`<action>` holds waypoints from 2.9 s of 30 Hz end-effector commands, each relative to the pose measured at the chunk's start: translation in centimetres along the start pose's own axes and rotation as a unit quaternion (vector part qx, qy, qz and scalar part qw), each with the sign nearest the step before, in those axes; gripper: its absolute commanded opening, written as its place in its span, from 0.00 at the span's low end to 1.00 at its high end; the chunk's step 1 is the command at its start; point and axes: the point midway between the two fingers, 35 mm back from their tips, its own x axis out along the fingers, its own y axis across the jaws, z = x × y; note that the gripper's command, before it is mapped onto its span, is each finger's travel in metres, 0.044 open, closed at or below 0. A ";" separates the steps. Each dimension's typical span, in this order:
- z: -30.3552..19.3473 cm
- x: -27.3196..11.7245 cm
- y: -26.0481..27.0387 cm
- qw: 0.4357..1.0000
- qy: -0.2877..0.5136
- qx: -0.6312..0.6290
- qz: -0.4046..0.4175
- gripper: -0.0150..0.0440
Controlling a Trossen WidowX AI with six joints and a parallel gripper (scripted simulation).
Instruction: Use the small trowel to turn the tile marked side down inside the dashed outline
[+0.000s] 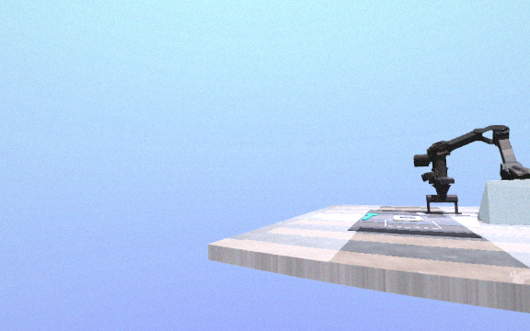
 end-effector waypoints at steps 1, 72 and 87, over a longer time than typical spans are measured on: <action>0.0 0.0 0.0 1.000 0.000 0.009 0.000 0.47; 0.0 0.0 0.0 0.819 0.000 0.573 0.000 0.71; 0.0 -4.8 0.0 0.820 -0.002 0.573 0.004 0.76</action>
